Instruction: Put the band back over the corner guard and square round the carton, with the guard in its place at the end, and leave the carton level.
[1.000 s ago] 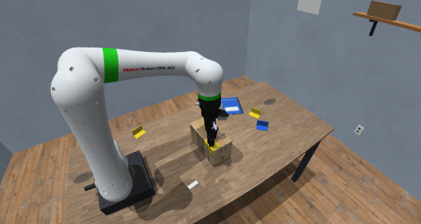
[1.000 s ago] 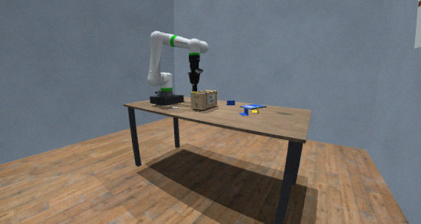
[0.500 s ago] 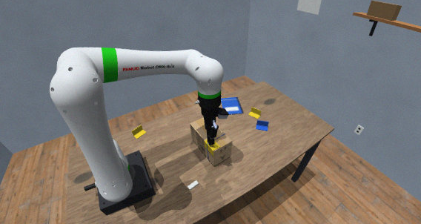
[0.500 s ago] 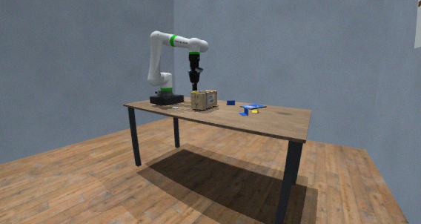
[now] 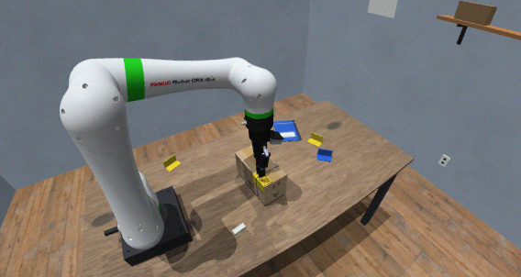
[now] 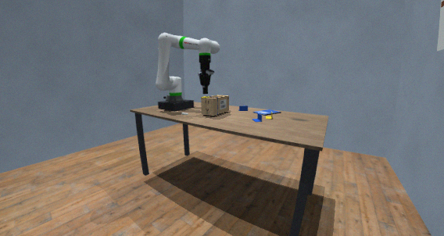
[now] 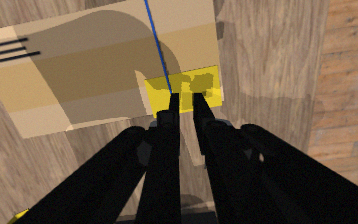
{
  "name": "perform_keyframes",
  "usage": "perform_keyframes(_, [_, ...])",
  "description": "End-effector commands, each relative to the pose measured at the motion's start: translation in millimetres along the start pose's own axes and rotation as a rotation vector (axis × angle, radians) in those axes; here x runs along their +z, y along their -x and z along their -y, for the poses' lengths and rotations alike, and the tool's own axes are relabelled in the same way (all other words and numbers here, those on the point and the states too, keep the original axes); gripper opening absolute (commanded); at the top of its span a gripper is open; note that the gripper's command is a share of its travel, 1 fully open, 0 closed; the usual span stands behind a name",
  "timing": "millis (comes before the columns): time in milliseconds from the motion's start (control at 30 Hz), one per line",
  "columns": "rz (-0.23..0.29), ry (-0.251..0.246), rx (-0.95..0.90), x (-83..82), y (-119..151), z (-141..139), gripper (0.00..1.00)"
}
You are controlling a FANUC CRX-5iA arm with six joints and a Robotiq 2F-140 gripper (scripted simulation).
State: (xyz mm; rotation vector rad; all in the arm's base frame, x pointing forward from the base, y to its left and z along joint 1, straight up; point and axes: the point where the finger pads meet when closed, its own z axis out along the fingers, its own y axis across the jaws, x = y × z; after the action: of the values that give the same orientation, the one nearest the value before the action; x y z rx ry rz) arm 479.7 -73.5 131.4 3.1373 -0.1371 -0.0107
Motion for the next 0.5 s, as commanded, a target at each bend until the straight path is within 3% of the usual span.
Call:
perform_keyframes(0, [-0.002, 0.0, 0.0, -2.1, -0.5, -0.1, 0.18])
perform_keyframes(467, [-0.002, 0.0, 0.0, -8.2, -0.5, -0.1, 0.18])
